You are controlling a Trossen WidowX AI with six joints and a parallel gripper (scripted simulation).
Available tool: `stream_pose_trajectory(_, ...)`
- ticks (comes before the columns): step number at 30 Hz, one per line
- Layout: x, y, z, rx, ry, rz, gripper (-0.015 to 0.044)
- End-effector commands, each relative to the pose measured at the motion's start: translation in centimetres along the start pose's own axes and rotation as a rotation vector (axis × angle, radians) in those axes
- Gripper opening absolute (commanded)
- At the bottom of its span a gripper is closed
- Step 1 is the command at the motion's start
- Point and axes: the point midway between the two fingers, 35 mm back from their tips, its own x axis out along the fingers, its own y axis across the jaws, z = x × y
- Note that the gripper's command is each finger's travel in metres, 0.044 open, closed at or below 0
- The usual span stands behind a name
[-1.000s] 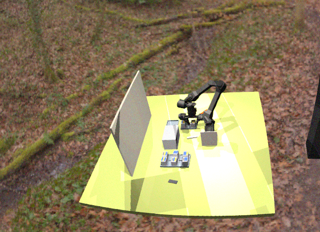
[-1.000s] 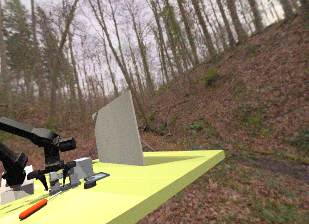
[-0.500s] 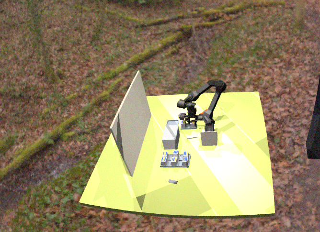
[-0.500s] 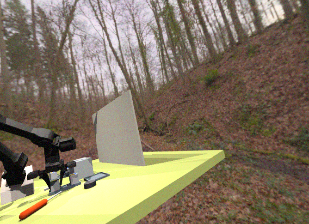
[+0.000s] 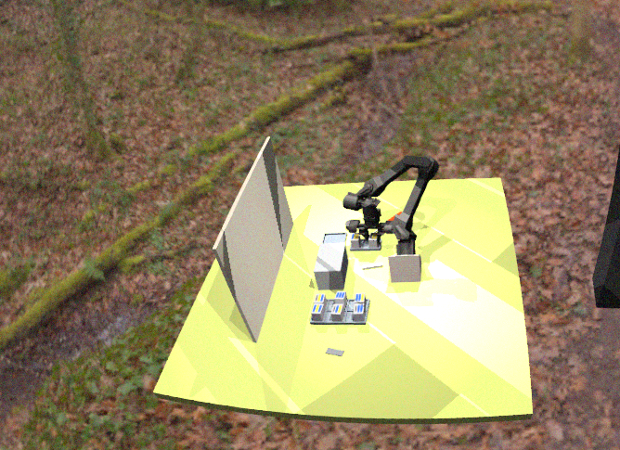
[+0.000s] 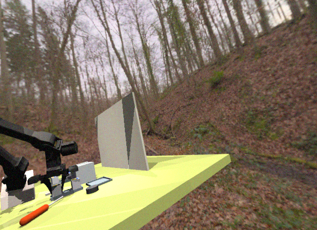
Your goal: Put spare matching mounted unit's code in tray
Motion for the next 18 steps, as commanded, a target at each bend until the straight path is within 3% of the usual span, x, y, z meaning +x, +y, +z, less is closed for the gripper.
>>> stream_pose_trajectory(1, 0.0, 0.0, 0.0, 0.0, 0.0, 0.0, 0.0)
stream_pose_trajectory(18, -5.5, 0.3, -0.5, -0.004, 0.02, -0.004, 0.0)
